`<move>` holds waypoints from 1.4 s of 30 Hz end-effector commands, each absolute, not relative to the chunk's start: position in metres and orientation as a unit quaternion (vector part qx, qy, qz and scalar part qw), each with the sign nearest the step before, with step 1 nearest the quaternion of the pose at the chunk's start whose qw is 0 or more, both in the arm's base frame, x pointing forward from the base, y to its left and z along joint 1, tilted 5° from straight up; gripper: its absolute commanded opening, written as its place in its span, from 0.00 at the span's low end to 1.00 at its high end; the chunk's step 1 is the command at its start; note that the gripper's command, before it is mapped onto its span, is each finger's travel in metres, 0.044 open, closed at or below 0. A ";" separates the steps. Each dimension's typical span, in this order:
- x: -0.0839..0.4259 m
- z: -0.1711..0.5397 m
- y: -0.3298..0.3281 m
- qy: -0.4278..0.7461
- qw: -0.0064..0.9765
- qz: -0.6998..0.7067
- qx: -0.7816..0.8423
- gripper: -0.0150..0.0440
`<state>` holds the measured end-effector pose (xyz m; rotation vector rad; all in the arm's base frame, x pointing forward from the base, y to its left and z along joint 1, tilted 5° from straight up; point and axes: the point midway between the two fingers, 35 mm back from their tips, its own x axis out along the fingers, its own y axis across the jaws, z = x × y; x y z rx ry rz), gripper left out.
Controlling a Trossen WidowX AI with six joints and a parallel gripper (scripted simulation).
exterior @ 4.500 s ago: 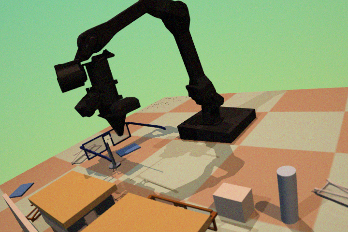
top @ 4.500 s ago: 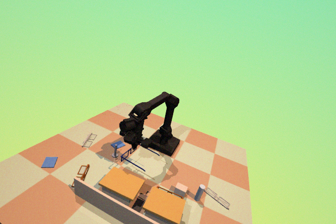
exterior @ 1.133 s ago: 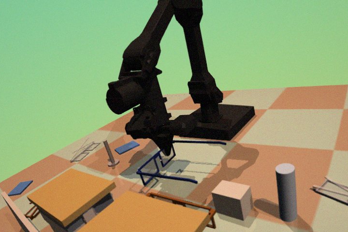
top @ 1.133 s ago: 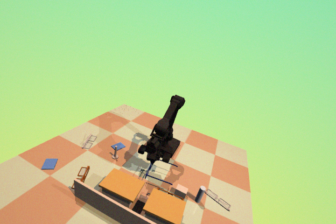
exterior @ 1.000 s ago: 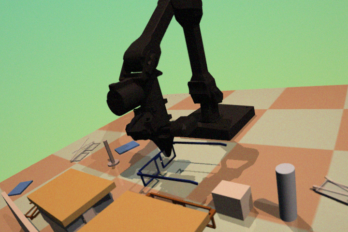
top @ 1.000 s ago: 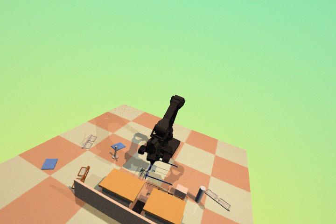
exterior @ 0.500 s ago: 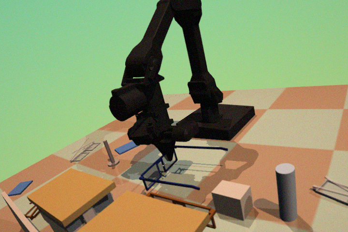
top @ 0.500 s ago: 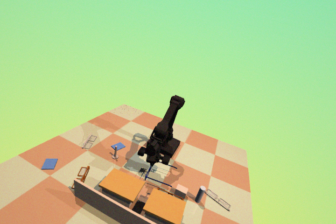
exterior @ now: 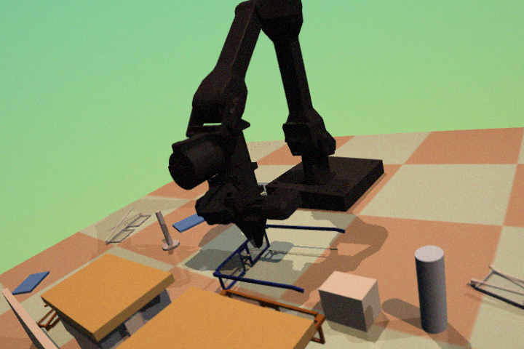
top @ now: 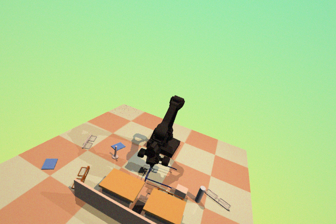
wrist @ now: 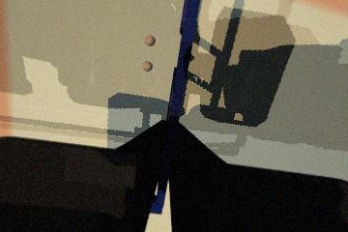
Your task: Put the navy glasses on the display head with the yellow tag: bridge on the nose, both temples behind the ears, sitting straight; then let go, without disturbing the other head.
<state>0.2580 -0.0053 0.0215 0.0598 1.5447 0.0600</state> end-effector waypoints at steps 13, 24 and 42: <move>0.257 0.019 -0.005 0.698 0.715 0.027 0.027 0.44; 0.257 0.023 0.000 0.698 0.715 0.027 0.028 0.44; 0.255 0.076 -0.009 0.698 0.715 0.027 0.030 0.44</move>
